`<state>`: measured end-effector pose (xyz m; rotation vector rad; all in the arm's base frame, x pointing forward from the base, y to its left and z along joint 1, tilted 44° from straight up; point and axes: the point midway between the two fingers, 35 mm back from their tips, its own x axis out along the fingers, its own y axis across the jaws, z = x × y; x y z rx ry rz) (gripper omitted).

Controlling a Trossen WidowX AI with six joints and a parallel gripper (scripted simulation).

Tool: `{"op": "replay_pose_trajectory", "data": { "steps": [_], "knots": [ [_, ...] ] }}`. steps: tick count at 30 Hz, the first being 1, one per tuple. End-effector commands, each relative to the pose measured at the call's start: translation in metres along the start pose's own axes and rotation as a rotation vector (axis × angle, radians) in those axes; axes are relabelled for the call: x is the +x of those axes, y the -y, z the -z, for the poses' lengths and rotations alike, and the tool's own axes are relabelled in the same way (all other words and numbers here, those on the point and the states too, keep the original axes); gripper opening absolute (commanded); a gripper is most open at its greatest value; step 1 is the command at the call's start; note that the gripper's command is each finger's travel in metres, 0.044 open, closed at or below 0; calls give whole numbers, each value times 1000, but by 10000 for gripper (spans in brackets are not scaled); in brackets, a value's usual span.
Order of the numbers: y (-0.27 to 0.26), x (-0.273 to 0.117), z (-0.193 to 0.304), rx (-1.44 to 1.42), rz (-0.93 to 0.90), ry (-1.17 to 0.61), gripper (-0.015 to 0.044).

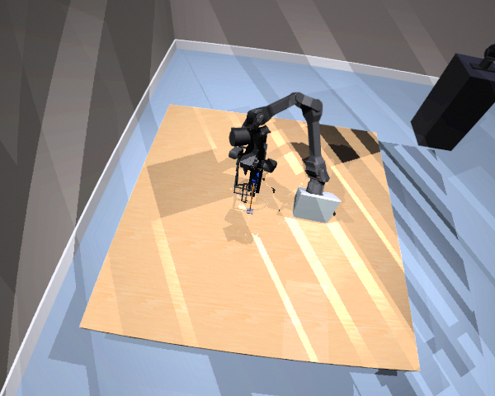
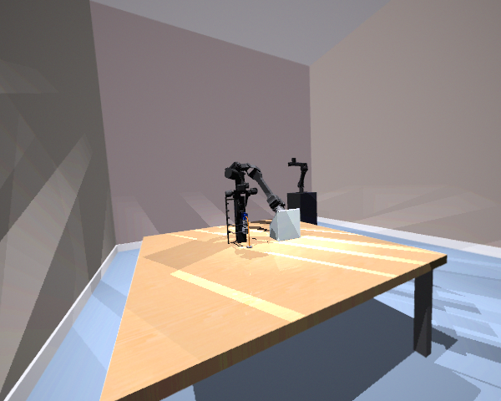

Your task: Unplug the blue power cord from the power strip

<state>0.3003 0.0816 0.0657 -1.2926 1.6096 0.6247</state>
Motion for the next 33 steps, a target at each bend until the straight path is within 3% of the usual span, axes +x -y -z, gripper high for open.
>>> {"op": "replay_pose_trajectory", "data": {
  "steps": [1,4,33],
  "knots": [
    [-18,36,-1,-214,4,-216,160],
    [-24,47,0,-290,7,-289,160],
    [-14,37,32,-290,7,-291,160]
  ]
}}
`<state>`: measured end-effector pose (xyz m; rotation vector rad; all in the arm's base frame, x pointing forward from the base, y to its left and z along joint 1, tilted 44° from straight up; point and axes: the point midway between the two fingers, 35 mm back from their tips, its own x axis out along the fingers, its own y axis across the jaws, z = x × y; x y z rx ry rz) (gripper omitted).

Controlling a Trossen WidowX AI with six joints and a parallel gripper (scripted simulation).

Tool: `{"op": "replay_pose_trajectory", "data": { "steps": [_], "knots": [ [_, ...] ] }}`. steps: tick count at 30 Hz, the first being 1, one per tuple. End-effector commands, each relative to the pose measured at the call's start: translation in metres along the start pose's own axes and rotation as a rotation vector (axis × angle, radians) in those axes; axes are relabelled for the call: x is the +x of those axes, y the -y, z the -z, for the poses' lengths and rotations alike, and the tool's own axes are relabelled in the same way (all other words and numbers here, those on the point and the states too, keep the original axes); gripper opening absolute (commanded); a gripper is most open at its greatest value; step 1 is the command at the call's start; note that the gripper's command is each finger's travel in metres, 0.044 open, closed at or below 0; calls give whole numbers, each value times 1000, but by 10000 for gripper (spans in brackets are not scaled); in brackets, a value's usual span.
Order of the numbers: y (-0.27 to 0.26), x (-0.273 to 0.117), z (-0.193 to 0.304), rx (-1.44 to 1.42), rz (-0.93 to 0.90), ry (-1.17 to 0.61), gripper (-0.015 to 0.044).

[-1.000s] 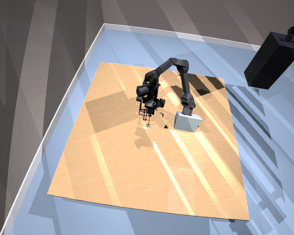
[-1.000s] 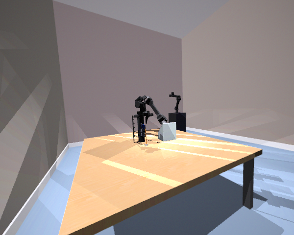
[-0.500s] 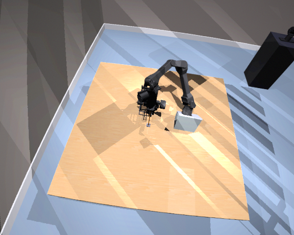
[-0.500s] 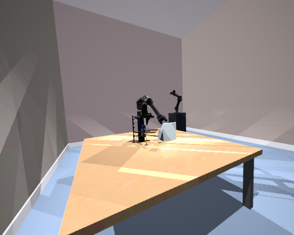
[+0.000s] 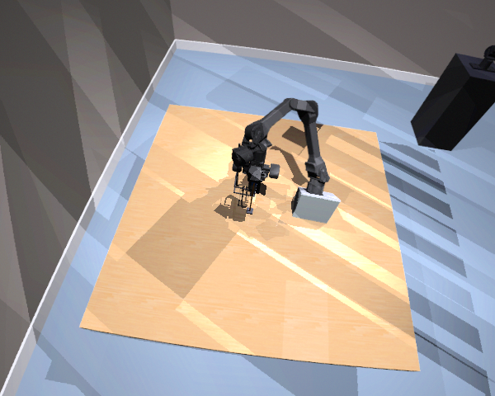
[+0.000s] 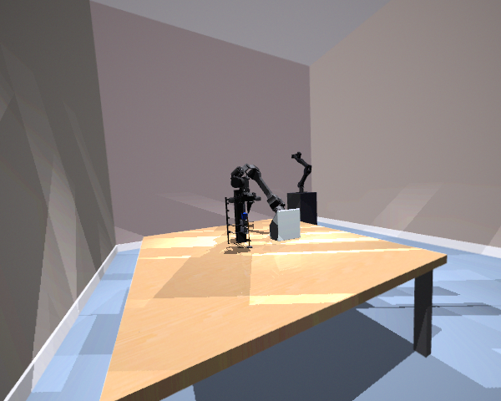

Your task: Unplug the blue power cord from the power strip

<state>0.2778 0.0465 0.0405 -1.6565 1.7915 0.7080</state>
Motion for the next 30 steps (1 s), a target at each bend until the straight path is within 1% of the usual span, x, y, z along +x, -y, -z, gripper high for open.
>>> {"op": "replay_pose_trajectory", "data": {
  "steps": [1,17,21,30],
  "knots": [
    [-1,1,7,-6,0,-5,160],
    [-1,13,11,-6,0,-6,160],
    [-1,10,11,0,-1,-2,55],
    [0,10,10,0,-1,-2,0]
  ]
}}
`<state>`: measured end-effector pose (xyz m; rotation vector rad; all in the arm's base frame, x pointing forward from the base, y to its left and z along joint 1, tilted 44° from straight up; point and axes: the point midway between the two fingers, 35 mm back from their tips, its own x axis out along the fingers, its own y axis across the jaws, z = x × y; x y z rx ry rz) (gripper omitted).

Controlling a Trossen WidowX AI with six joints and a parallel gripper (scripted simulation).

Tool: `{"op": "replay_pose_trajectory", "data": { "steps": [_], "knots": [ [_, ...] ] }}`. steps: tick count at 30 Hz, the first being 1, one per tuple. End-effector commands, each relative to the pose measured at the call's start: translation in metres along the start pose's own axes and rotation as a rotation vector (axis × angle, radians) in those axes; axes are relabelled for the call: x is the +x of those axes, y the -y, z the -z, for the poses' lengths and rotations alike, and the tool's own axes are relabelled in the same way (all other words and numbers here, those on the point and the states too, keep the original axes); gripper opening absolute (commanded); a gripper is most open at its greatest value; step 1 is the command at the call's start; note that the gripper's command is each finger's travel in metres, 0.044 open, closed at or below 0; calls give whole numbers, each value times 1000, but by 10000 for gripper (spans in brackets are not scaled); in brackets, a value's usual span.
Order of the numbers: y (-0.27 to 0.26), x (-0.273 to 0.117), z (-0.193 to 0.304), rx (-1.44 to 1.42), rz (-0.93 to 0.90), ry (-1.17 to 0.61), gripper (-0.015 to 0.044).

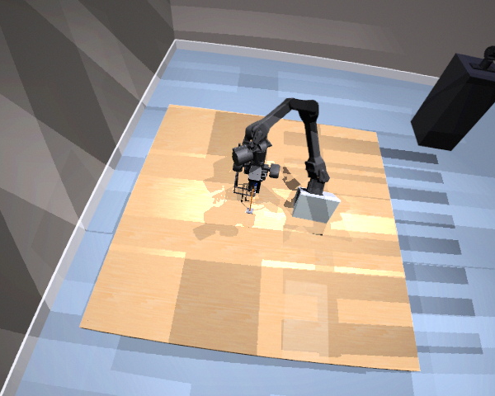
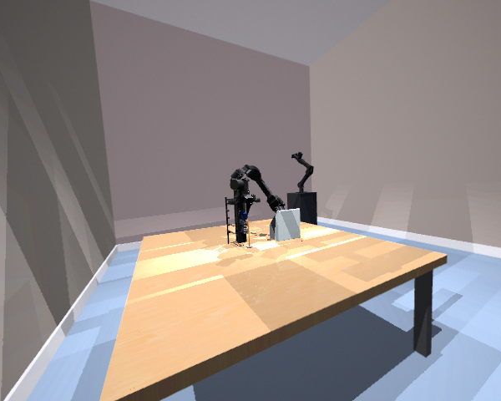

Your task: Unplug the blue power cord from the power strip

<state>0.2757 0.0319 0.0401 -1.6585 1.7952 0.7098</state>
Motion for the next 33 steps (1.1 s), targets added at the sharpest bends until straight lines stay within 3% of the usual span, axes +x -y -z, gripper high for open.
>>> {"op": "replay_pose_trajectory", "data": {
  "steps": [1,33],
  "knots": [
    [0,-1,-1,2,1,0,0],
    [1,-6,-51,-1,2,4,0]
  ]
}}
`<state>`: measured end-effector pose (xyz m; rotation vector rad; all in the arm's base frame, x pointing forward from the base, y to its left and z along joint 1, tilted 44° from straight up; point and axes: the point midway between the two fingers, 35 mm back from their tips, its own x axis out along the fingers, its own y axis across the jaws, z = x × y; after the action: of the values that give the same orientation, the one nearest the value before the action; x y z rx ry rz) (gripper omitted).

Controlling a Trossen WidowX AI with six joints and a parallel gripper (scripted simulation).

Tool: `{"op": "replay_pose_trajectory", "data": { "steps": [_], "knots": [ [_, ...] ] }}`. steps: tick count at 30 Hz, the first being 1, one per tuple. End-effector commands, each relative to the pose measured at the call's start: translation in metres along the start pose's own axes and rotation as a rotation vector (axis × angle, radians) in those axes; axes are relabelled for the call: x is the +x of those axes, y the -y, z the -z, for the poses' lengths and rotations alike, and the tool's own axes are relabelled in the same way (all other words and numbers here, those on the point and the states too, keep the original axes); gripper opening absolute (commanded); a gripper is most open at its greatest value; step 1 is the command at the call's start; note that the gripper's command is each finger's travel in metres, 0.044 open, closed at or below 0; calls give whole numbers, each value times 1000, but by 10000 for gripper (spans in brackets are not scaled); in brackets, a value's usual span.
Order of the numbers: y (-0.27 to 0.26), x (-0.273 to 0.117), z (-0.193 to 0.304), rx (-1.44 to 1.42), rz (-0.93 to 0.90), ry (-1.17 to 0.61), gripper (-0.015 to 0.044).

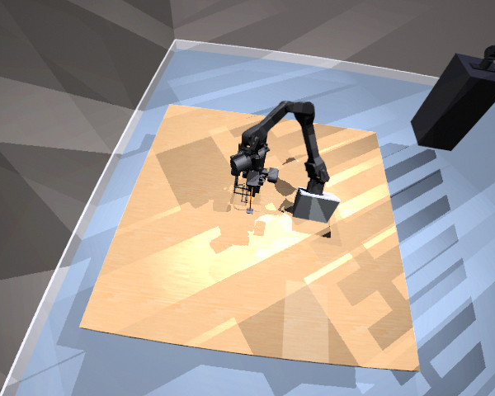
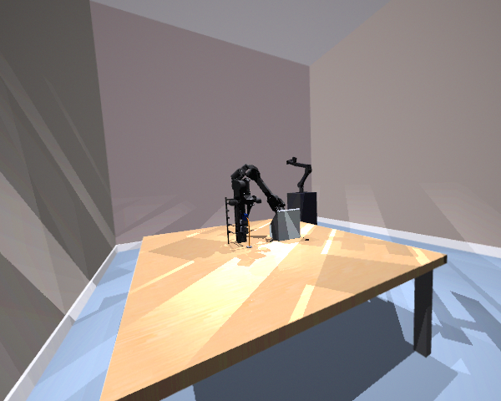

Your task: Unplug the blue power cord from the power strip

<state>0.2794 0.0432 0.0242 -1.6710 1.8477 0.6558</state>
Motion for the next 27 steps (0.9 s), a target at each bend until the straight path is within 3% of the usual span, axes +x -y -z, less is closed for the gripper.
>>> {"op": "replay_pose_trajectory", "data": {
  "steps": [1,2,15,19,23,27],
  "knots": [
    [-2,-12,-32,-20,15,60,0],
    [-2,-12,-34,-20,15,60,0],
    [-2,-5,-22,-21,15,56,341],
    [-1,-12,-43,-22,16,59,440],
    [-3,-21,-79,-21,16,61,440],
    [-3,-21,-81,-21,16,61,440]
  ]
}}
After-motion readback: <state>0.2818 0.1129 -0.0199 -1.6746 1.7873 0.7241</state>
